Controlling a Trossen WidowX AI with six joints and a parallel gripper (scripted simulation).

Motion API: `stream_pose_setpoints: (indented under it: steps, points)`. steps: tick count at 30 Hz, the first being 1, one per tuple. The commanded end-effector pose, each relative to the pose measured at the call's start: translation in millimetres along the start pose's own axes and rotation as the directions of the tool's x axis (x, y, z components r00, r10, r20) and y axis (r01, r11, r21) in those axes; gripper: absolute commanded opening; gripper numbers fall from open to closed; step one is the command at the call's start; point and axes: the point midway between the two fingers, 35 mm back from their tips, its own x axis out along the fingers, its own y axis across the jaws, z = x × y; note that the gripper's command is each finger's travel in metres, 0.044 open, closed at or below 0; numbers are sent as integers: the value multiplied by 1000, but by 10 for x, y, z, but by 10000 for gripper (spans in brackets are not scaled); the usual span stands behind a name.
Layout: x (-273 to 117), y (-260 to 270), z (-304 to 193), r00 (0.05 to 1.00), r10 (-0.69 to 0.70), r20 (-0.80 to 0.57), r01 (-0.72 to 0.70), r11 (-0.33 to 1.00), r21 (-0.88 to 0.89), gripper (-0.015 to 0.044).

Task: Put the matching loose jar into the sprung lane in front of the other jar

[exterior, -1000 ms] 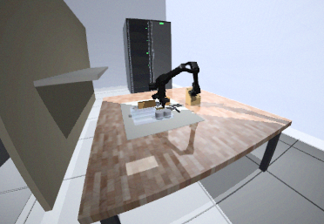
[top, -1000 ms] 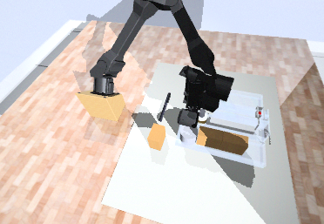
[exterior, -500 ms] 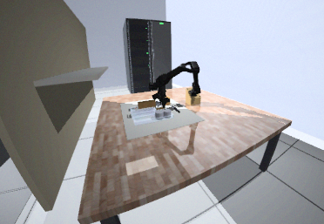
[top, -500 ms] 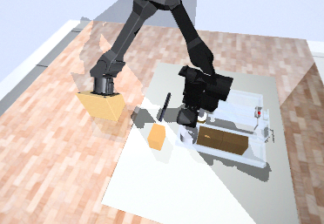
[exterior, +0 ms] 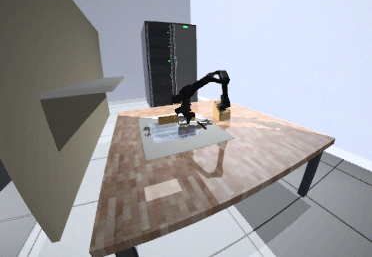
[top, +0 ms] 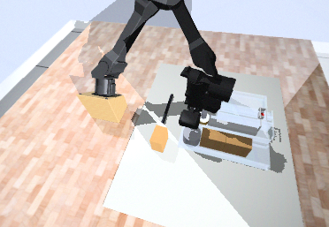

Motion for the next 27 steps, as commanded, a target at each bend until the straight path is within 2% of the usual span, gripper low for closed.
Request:
stream_pose_setpoints:
  steps: [1, 21, 27]
  points:
    - [2, 20, 9, 1000, 8, 8, -8, 1000, -11, 0]
    - [1, -3, -20, 1000, 8, 8, -7, 1000, -11, 0]
    - [1, -4, -11, 1000, 8, 8, -7, 1000, -11, 157]
